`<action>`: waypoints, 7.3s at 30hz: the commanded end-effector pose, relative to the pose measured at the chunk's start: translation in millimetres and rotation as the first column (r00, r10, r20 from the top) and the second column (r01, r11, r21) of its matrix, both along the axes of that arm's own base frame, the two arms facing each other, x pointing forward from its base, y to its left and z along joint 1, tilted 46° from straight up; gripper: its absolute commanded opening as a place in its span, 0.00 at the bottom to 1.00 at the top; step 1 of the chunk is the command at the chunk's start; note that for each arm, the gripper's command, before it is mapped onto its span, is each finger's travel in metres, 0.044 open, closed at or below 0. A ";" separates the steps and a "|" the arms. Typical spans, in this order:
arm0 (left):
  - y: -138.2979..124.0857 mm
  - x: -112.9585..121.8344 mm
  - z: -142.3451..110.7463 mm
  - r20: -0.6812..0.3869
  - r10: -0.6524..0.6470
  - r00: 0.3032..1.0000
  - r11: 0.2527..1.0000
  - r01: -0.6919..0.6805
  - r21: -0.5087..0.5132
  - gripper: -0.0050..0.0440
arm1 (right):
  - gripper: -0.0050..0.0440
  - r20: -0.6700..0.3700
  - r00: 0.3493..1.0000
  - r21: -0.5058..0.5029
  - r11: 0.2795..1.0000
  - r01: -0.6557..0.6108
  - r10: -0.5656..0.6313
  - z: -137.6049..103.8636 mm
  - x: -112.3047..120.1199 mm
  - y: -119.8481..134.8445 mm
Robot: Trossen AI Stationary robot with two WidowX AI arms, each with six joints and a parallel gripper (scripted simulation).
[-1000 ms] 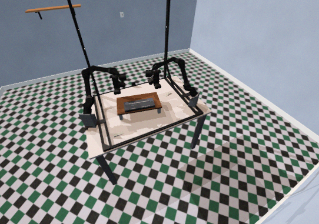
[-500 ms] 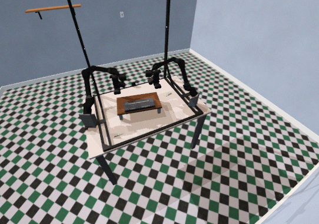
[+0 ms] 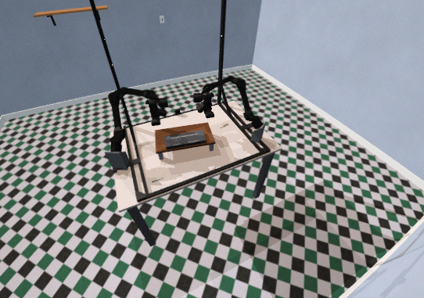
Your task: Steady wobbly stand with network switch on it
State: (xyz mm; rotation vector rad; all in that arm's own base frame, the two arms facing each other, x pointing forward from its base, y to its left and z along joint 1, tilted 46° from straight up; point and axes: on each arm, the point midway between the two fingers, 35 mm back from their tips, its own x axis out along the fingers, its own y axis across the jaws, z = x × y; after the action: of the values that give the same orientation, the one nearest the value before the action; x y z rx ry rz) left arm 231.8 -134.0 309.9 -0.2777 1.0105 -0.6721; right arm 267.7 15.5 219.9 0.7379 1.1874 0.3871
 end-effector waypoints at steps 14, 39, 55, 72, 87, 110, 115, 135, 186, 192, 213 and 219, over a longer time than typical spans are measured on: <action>0.0 0.0 0.0 0.000 0.000 1.000 1.000 0.000 0.000 0.10 | 0.10 0.000 1.000 0.002 1.000 -0.003 0.003 0.2 -0.6 0.7; 0.0 0.0 0.0 0.000 0.000 1.000 1.000 0.000 0.000 0.10 | 0.10 0.000 1.000 0.002 1.000 -0.003 0.003 0.2 -0.6 0.7; 0.0 0.0 0.0 0.000 0.000 1.000 1.000 0.000 0.000 0.10 | 0.10 0.000 1.000 0.002 1.000 -0.003 0.003 0.2 -0.6 0.7; 0.0 0.0 0.0 0.000 0.000 1.000 1.000 0.000 0.000 0.10 | 0.10 0.000 1.000 0.002 1.000 -0.003 0.003 0.2 -0.6 0.7; 0.0 0.0 0.0 0.000 0.000 1.000 1.000 0.000 0.000 0.10 | 0.10 0.000 1.000 0.002 1.000 -0.003 0.003 0.2 -0.6 0.7; 0.0 0.0 0.0 0.000 0.000 1.000 1.000 0.000 0.000 0.10 | 0.10 0.000 1.000 0.002 1.000 -0.003 0.003 0.2 -0.6 0.7; 0.0 0.0 0.0 0.000 0.000 1.000 1.000 0.000 0.000 0.10 | 0.10 0.000 1.000 0.002 1.000 -0.003 0.003 0.2 -0.6 0.7; 0.0 0.0 0.0 0.000 0.000 1.000 1.000 0.000 0.000 0.10 | 0.10 0.000 1.000 0.002 1.000 -0.003 0.003 0.2 -0.6 0.7; 0.0 0.0 -0.1 0.000 0.000 1.000 1.000 0.000 0.000 0.10 | 0.10 0.000 1.000 0.002 1.000 -0.003 0.003 0.2 -0.6 0.7; 0.0 0.0 -0.1 0.000 0.000 1.000 1.000 0.000 0.000 0.10 | 0.10 0.000 1.000 0.002 1.000 -0.003 0.003 0.2 -0.6 0.7; 0.0 0.0 -0.1 0.000 0.000 1.000 1.000 0.000 0.000 0.10 | 0.10 0.000 1.000 0.002 1.000 -0.003 0.003 0.2 -0.6 0.7; 0.0 0.0 -0.1 0.000 0.000 1.000 1.000 0.000 0.000 0.10 | 0.10 0.211 0.977 -0.139 0.990 0.034 -0.004 26.2 34.3 -20.0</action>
State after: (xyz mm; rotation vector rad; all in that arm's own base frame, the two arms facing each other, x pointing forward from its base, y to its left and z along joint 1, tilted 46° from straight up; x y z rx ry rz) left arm 231.9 -134.0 309.9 -0.2777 1.0108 -0.6721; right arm 280.8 7.6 226.5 0.6713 1.1189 0.3732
